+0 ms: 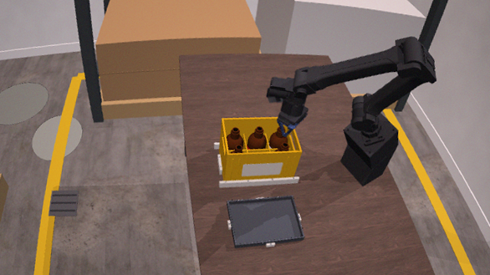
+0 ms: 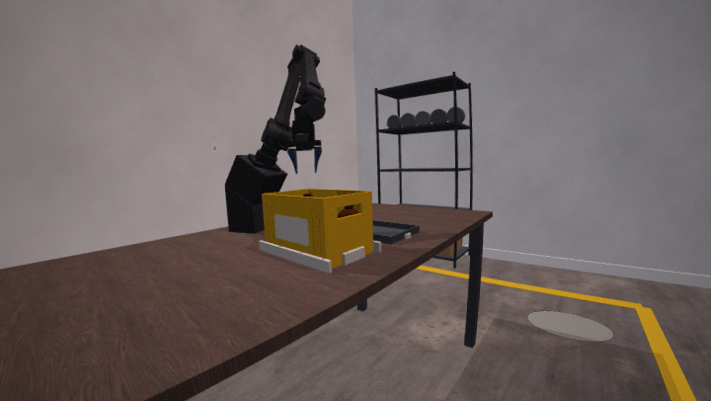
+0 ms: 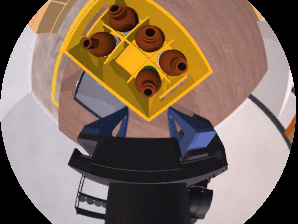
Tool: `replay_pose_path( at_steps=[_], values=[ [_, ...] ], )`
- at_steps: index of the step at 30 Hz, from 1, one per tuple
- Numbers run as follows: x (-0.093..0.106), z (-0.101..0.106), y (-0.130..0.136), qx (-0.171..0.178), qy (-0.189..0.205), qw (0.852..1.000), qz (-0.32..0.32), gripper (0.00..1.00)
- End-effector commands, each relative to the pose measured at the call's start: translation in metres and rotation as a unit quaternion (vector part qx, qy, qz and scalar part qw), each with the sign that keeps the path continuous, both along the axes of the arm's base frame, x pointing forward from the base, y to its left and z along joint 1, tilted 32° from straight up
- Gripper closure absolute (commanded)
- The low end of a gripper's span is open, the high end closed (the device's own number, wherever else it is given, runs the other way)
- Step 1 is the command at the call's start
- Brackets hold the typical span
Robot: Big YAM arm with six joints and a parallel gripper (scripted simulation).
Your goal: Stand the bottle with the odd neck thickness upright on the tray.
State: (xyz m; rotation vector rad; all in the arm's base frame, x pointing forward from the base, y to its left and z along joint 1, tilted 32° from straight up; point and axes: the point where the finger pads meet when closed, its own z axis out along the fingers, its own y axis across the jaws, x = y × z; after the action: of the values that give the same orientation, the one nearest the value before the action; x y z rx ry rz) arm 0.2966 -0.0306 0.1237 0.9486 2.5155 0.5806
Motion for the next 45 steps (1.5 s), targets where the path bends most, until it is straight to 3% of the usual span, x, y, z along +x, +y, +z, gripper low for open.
replay_pose_path(
  at_steps=[1, 23, 45],
  values=[
    [0.004, 0.0, 0.001, 0.002, 0.005, 1.0, 0.001, 0.39],
    [0.005, -0.001, 0.002, 0.001, 0.003, 1.0, 0.002, 0.39],
    [0.011, -0.021, 0.008, 0.002, 0.009, 1.0, 0.001, 0.39]
  ],
)
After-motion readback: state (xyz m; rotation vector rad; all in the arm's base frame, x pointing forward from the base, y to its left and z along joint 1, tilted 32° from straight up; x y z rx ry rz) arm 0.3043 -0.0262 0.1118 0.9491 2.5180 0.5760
